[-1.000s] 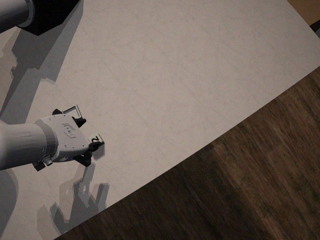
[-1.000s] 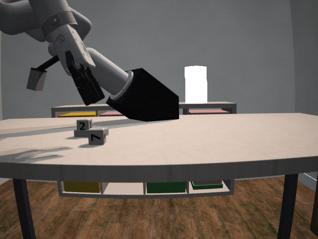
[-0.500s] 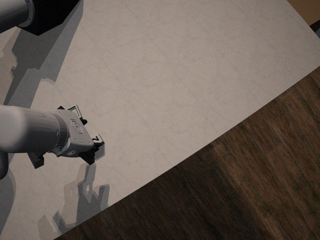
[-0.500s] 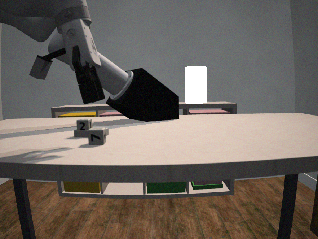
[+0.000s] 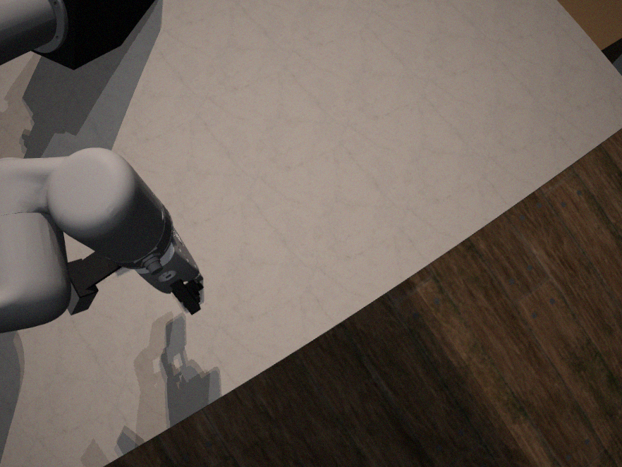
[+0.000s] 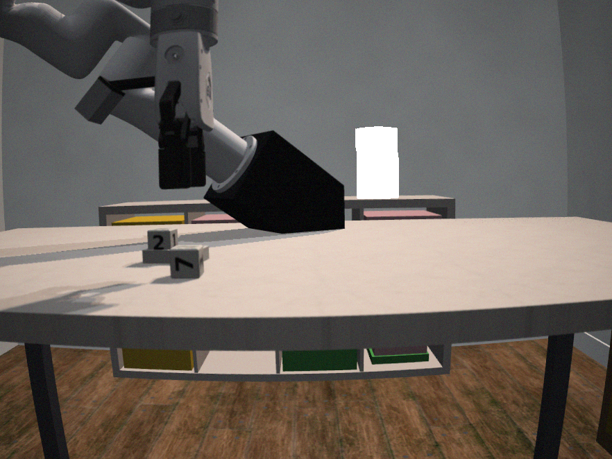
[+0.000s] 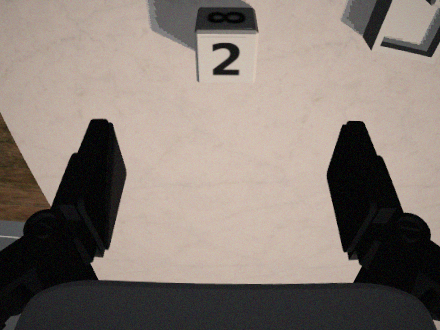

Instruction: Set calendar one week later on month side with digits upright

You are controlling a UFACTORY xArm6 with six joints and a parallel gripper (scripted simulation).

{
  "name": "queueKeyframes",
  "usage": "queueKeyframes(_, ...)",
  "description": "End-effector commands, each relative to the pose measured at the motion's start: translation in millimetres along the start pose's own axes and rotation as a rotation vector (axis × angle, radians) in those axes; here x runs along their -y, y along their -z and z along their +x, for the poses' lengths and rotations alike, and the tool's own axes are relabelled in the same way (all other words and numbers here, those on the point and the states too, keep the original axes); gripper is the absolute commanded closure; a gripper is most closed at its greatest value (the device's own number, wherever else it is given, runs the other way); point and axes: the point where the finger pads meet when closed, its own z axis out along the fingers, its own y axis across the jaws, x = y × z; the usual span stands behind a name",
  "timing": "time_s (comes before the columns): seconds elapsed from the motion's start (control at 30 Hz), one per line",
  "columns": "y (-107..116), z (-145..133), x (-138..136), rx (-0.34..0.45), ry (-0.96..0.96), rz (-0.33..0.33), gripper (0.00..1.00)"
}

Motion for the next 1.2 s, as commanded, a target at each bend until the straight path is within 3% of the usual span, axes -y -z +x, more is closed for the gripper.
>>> queueKeyframes(0.0,1.0,-0.1,1.3,-0.003,-0.003,0.001,0.00)
queueKeyframes(0.73,1.8,-1.8,0.1,-0.003,0.063,0.001,0.00)
queueKeyframes(1.17,7.7,-13.8,-8.3,0.000,0.530,0.000,0.00)
